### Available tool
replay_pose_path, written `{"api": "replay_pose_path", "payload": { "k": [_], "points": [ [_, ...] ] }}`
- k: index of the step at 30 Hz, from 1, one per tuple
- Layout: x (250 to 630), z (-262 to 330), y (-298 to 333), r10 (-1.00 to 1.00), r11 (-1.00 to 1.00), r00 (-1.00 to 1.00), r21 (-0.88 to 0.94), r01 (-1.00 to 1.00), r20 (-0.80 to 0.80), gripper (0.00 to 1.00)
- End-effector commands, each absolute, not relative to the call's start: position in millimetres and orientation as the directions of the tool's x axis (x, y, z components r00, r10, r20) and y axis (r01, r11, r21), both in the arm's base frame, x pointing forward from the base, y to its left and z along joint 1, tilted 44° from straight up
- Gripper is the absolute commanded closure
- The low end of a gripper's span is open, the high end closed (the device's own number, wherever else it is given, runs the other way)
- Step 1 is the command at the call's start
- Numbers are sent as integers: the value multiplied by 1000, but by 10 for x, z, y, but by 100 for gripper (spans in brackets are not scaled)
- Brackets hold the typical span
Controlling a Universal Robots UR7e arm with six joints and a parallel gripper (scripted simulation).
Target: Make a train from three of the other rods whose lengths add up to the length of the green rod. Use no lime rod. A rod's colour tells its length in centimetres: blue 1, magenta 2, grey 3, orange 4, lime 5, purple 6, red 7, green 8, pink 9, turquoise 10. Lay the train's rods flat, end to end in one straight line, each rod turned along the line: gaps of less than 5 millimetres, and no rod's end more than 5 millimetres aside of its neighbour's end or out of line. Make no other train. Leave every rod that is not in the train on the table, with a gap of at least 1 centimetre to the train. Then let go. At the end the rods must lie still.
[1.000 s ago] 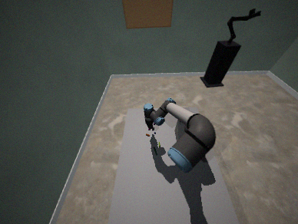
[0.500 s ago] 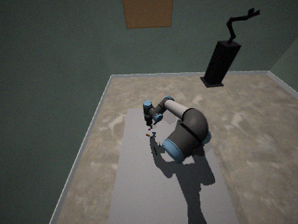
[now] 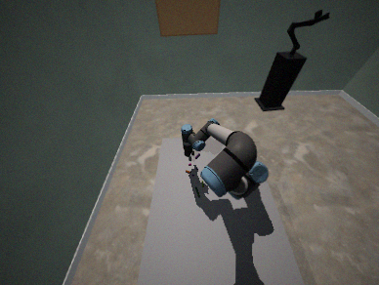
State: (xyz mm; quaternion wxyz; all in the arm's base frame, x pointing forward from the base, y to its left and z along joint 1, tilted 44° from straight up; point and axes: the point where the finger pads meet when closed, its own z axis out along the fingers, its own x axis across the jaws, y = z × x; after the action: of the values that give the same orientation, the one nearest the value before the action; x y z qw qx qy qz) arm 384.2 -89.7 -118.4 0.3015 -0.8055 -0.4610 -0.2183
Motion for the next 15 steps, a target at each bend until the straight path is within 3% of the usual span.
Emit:
{"api": "replay_pose_path", "payload": {
  "k": [1, 15],
  "points": [
    [3869, -1272, -972, 544, -483, 608, -377, 791, 579, 0],
    [3903, -1396, -1062, 436, -581, 753, -485, 654, 493, 0]
  ]
}}
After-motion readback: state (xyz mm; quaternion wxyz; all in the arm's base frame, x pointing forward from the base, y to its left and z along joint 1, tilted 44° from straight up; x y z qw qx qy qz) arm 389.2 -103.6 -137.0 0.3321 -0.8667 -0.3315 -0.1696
